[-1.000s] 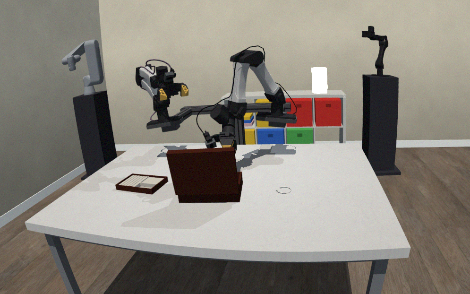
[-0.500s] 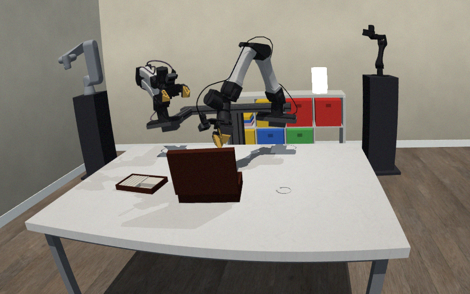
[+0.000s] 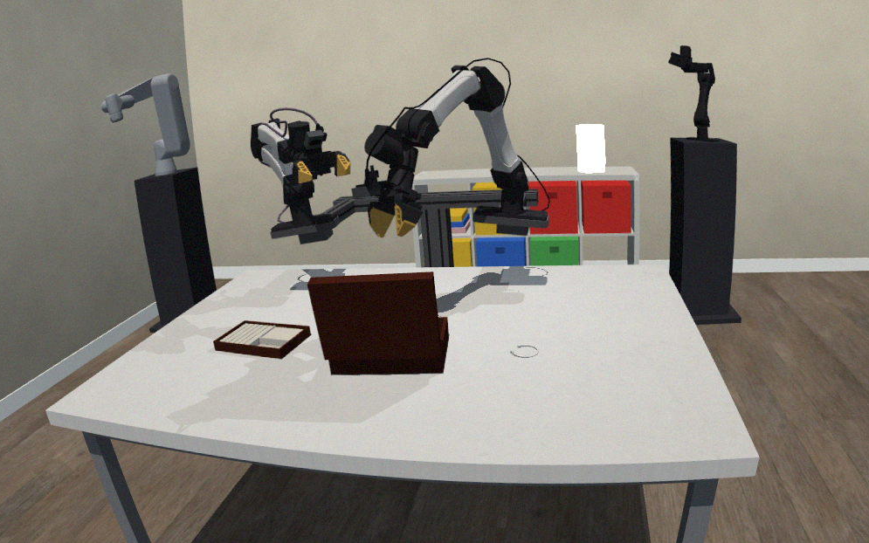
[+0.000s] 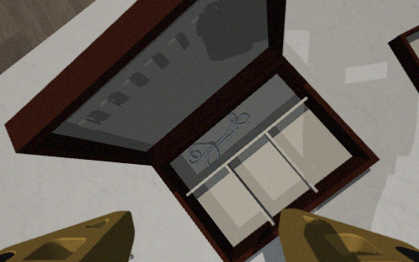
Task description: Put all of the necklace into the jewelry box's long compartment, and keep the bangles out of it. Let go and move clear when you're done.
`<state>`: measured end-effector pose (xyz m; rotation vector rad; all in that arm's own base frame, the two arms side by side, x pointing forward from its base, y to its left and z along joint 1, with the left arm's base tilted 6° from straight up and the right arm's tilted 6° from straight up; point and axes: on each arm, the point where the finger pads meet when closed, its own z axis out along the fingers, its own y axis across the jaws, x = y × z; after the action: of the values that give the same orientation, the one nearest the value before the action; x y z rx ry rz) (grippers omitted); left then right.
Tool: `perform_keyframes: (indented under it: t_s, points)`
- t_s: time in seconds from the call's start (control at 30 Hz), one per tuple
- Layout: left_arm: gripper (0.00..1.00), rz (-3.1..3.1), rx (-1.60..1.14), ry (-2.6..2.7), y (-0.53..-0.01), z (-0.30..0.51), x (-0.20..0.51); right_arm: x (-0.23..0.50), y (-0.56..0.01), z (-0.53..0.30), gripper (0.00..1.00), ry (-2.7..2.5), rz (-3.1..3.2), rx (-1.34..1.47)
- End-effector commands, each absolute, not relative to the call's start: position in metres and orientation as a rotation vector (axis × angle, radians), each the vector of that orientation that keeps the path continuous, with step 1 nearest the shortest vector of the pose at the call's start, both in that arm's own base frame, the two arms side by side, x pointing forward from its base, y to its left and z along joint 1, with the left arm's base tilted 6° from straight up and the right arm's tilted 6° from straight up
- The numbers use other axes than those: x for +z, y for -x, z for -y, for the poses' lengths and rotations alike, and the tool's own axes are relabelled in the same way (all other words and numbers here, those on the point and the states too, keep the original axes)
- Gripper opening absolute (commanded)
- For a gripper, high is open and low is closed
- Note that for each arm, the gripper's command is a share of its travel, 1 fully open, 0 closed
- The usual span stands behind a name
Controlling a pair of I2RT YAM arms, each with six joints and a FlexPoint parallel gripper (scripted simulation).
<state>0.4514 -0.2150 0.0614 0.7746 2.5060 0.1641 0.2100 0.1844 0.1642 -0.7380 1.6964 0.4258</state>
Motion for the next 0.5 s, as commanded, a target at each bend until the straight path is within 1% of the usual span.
perform_keyframes:
  t_s: [0.0, 0.17, 0.47]
  points:
    - [0.65, -2.664, 0.045, -0.659, -0.447, 0.219, 0.065, 0.18, -0.213, -0.185, 1.0, 0.7, -1.657, 0.431]
    - [0.65, -2.657, -0.001, -0.602, -0.459, 0.224, 0.079, 0.183, -0.214, -0.185, 1.0, 0.692, -1.647, 0.43]
    - [0.65, -2.627, 0.011, -0.607, -0.466, 0.225, 0.083, 0.18, -0.214, -0.185, 1.0, 0.698, -1.658, 0.428]
